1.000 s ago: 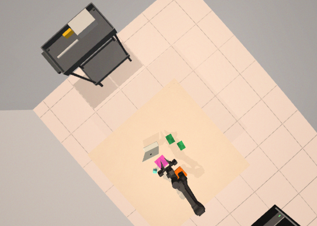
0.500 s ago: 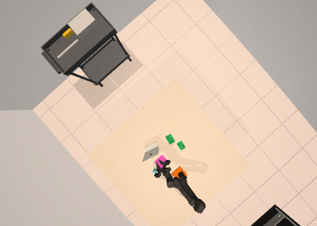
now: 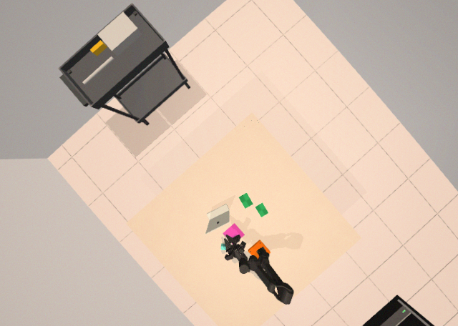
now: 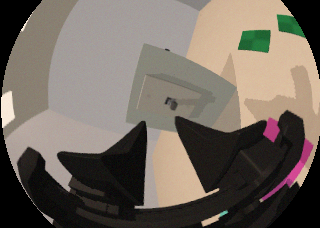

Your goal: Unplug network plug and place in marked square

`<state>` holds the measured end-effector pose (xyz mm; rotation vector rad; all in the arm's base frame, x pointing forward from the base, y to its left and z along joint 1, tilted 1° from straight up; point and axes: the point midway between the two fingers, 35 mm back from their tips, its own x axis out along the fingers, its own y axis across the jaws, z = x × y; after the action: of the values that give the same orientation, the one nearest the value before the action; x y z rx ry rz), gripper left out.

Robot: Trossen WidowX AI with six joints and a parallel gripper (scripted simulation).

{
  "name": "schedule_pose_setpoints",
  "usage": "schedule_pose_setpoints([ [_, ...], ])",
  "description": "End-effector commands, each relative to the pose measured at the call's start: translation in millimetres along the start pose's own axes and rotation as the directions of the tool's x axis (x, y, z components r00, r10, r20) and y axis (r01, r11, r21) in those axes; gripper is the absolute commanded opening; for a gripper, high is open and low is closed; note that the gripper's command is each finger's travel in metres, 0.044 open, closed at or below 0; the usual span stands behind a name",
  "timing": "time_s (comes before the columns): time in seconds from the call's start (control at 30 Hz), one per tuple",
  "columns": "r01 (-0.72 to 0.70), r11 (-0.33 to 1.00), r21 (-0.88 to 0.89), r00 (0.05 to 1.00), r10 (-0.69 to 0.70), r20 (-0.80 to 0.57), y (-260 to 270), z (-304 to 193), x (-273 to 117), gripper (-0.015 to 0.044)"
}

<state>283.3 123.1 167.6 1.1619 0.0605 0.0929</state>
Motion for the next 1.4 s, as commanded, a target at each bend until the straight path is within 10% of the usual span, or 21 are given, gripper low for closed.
schedule_pose_setpoints([
  [0.0, 0.006, 0.995, 0.099, 1.0, -0.006, -0.009, -9.5, -9.5, -11.0, 0.0156],
  [0.33, 0.008, 0.926, 0.378, 0.999, 0.006, -0.036, -25.1, -27.3, -42.8, 0.0156],
  [1.37, -0.024, 0.92, 0.39, 0.997, 0.051, -0.059, -29.1, -14.4, 22.4, 0.0156],
])
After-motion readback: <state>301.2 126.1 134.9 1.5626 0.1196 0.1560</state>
